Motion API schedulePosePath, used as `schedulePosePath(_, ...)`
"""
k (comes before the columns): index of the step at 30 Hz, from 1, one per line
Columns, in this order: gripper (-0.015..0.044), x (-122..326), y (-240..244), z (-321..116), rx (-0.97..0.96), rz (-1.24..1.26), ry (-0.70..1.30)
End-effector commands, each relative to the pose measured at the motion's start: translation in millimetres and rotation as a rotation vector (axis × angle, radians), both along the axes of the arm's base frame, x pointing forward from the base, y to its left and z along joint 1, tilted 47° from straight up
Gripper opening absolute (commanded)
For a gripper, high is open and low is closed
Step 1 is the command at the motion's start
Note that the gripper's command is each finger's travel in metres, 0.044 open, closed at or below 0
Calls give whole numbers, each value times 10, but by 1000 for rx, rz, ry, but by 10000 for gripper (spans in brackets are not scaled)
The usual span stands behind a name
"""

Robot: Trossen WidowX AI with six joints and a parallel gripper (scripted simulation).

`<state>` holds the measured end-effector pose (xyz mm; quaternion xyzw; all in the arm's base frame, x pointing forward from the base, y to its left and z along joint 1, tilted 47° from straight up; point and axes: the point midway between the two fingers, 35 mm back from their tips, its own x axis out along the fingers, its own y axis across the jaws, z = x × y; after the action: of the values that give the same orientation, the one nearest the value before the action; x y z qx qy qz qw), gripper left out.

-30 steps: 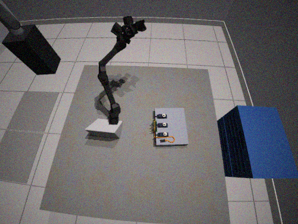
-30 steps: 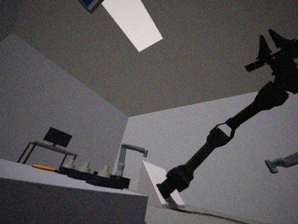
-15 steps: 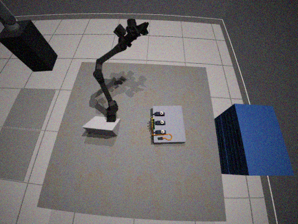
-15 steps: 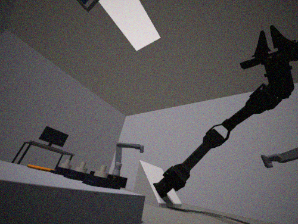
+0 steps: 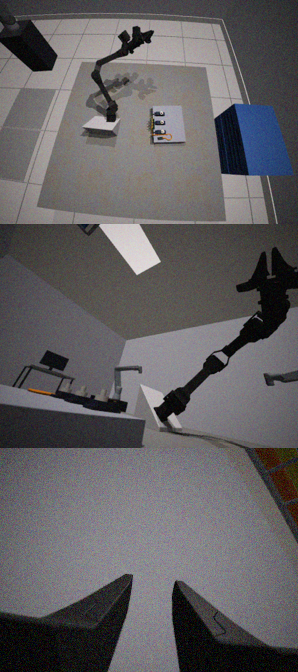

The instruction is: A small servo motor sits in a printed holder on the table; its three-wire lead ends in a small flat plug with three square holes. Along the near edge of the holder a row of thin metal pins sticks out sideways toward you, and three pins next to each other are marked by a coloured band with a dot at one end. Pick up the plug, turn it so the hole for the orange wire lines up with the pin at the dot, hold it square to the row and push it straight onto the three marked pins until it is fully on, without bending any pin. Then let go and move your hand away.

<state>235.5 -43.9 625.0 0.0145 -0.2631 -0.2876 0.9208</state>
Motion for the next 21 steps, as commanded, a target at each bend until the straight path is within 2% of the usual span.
schedulePosePath(1, 115, 48, 24, -102, -21, 29, 10)
schedulePosePath(21, 115, 476, 203, -859, -109, 196, 138)
